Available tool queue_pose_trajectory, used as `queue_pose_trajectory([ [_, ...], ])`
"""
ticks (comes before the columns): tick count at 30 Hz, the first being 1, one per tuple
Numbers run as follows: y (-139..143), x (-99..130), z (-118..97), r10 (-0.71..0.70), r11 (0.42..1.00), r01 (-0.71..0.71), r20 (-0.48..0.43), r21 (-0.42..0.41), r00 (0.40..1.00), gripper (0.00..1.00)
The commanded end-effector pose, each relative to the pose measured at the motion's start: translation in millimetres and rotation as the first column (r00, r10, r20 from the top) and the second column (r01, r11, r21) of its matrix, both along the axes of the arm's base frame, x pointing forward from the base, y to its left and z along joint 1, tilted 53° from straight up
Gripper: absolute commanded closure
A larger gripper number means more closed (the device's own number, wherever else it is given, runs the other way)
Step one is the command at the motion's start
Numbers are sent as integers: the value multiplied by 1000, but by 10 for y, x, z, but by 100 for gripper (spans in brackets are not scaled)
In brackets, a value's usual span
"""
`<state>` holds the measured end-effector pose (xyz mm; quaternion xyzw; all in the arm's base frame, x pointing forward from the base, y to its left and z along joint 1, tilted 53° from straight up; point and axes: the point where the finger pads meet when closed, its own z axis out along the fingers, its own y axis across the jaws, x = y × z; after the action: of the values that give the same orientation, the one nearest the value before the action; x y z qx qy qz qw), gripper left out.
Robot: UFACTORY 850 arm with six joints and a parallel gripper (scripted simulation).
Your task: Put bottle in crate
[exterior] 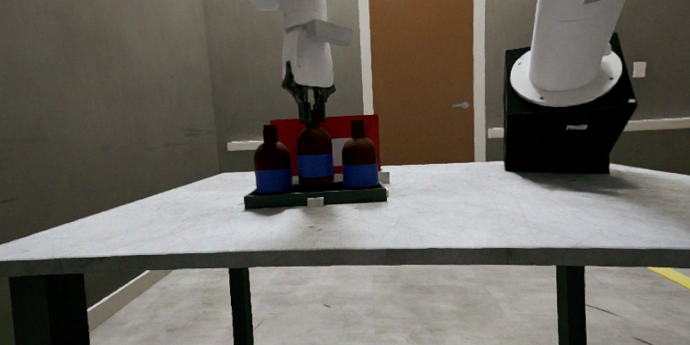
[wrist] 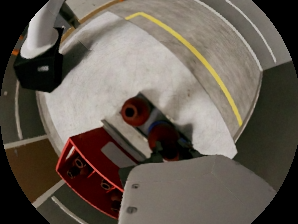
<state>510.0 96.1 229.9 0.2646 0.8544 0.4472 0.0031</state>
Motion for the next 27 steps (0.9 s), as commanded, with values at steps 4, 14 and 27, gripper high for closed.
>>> queue_pose_trajectory([
  [4, -76, -20, 52, -1, 1000, 1, 1, 0, 1000, 100],
  [14, -112, -33, 76, -1, 1000, 1, 1, 0, 1000, 100],
  [27, -120, -36, 81, -1, 1000, 1, 1, 0, 1000, 100],
])
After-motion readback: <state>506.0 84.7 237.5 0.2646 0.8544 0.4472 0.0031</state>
